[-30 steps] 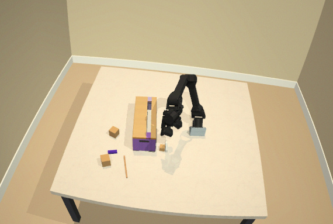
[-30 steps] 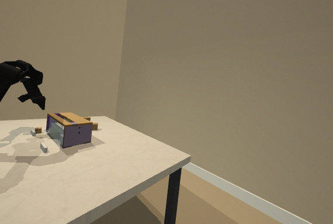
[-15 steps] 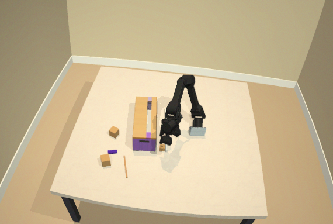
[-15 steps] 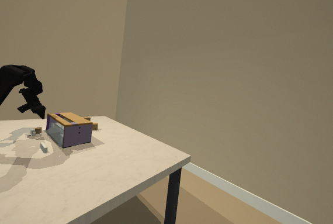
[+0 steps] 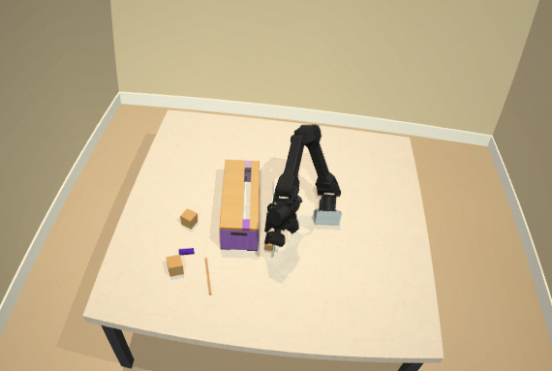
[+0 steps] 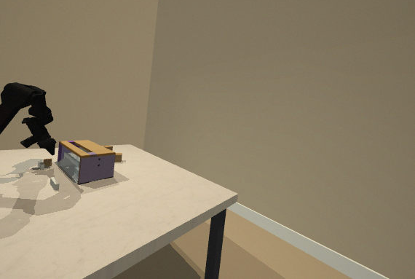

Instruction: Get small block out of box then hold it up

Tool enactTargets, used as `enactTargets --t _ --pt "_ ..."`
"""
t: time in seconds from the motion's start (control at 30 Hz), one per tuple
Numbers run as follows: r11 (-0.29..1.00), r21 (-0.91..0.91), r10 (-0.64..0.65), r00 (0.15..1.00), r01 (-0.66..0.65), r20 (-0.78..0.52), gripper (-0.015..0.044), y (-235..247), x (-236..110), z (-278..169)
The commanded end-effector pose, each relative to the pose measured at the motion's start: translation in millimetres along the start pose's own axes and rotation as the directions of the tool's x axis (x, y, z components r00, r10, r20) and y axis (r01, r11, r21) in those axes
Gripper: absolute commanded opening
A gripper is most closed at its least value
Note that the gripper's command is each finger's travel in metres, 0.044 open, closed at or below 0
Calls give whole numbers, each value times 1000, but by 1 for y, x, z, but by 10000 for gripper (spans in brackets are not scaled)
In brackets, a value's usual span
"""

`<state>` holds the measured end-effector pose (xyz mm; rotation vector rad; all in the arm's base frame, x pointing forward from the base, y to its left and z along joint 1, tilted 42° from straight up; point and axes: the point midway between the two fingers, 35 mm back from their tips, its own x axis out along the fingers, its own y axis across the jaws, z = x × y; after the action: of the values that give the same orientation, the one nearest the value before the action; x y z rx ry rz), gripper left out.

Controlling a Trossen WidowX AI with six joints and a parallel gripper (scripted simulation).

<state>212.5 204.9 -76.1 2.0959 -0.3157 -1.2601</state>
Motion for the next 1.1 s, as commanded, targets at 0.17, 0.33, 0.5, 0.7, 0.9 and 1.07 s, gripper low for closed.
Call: enactTargets --t 0.17,0.33,0.5,0.7,0.9,1.07 --pt "1000 -12 9 1000 -9 1 285 1 16 8" --pt "1000 -12 9 1000 -9 1 285 1 24 11" --pt "1000 -12 10 1000 -10 1 285 2 31 15" --pt "1000 -12 10 1000 -10 1 285 3 39 19" --pt "1000 -12 11 1000 -11 1 285 4 47 23" --pt "1000 -12 11 1000 -11 1 206 4 48 24"
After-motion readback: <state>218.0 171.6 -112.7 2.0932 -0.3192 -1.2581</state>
